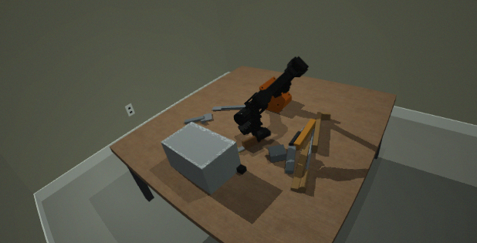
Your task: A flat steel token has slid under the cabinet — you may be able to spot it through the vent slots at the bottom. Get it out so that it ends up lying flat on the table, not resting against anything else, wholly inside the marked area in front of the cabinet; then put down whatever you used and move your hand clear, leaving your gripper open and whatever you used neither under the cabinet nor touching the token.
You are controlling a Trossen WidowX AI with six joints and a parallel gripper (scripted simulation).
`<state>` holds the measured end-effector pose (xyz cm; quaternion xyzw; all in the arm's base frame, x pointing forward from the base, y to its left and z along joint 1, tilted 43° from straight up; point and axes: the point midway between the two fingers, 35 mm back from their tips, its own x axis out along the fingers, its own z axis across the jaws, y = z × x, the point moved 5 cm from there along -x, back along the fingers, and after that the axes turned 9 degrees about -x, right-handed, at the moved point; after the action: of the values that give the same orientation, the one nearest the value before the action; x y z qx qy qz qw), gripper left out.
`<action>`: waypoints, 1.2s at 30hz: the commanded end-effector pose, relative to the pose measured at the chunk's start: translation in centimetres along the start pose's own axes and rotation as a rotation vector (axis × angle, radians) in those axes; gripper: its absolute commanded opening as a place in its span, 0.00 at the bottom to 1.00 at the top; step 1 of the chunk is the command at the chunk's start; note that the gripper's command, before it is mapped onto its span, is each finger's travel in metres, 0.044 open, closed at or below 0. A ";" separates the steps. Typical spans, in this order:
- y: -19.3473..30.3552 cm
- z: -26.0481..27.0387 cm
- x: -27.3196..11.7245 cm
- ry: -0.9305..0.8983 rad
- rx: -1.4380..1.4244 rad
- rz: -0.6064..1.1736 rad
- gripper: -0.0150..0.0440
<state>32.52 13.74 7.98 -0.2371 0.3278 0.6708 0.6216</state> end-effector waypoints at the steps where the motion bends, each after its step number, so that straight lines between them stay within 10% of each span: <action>1: 0.5 0.0 0.1 0.004 0.005 0.003 0.25; 36: 4.8 0.9 0.1 0.004 0.006 0.004 0.25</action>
<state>28.31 14.39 9.23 -0.2372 0.3294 0.6707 0.6209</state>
